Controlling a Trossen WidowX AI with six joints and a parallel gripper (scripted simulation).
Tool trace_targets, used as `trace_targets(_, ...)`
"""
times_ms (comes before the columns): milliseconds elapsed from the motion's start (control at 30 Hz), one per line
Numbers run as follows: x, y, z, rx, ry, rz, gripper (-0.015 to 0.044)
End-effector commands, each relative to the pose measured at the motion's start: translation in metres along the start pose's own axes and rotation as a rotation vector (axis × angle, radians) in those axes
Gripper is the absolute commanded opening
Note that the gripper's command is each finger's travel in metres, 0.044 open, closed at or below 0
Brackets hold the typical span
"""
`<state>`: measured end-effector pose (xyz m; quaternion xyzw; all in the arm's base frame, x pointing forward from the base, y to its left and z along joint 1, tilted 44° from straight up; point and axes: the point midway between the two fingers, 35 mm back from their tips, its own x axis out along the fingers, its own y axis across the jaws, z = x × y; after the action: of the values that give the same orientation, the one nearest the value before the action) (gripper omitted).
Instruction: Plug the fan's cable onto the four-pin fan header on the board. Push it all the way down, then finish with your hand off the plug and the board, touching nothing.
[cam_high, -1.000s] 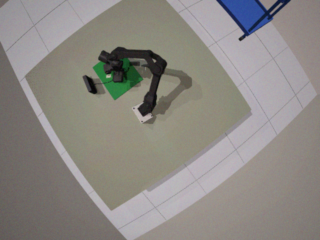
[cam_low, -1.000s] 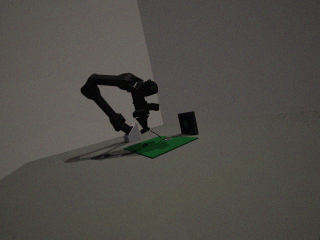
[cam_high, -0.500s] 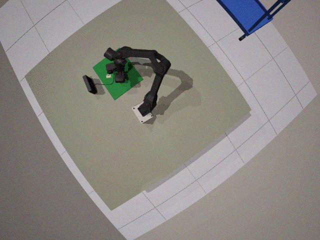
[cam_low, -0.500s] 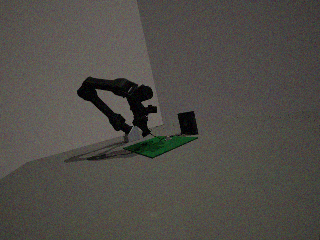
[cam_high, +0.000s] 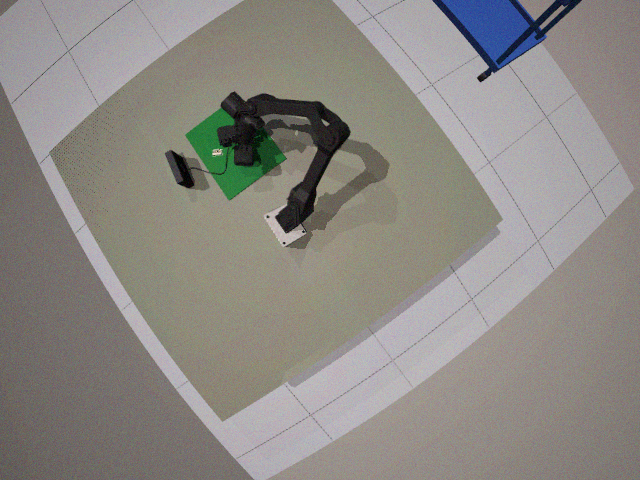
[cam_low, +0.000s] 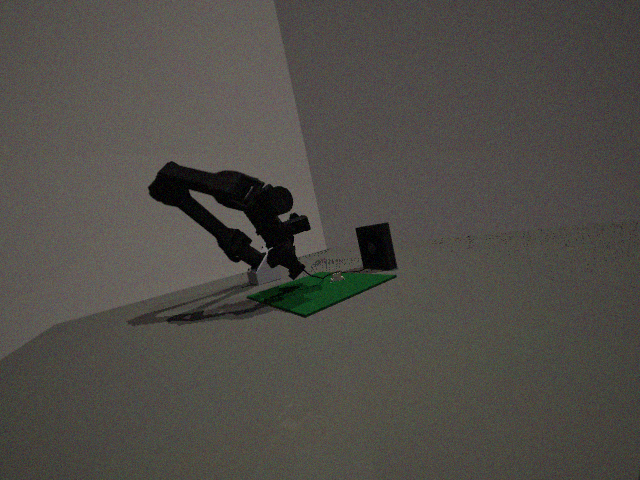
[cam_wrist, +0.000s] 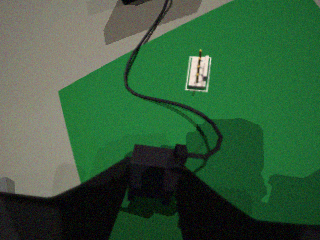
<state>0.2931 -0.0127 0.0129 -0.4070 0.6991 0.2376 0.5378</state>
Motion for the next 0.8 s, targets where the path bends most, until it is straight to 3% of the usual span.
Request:
trace_targets(0,0.0043,0.0024,-0.0018,-0.008,-0.044,0.028,0.0000)
trace_targets(767,0.0111,0.0017,-0.0046,-0.045,-0.374,0.091,0.0000)
